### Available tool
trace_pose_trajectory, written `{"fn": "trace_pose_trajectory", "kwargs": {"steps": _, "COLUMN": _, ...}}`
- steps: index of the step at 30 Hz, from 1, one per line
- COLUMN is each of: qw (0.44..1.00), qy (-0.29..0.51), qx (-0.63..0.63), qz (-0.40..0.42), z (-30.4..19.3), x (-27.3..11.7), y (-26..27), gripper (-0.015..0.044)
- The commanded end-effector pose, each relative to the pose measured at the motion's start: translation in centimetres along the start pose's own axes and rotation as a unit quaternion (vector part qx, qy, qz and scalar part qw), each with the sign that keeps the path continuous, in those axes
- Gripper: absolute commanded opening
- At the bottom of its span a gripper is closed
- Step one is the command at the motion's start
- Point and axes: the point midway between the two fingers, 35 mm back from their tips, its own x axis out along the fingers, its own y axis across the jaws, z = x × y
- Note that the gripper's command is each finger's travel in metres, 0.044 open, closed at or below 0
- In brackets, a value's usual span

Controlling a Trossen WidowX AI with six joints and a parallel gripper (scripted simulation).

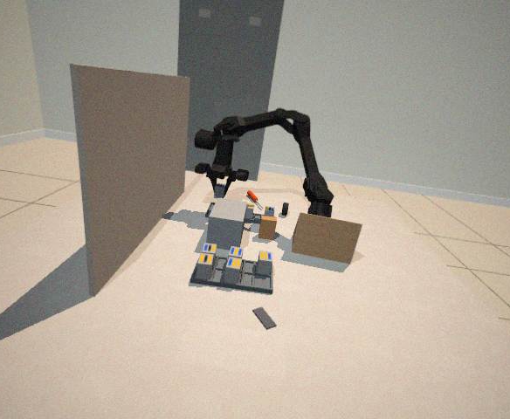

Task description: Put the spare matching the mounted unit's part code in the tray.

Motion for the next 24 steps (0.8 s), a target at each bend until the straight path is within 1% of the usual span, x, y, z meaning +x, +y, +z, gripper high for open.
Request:
{"fn": "trace_pose_trajectory", "kwargs": {"steps": 1, "qw": 1.000, "qy": 0.003, "qx": -0.003, "qz": 0.001, "z": -0.1, "x": 0.3, "y": 0.1, "gripper": 0.0000}}
{"fn": "trace_pose_trajectory", "kwargs": {"steps": 24, "qw": 1.000, "qy": 0.004, "qx": -0.003, "qz": 0.001, "z": -0.2, "x": 2.2, "y": 0.4, "gripper": 0.0000}}
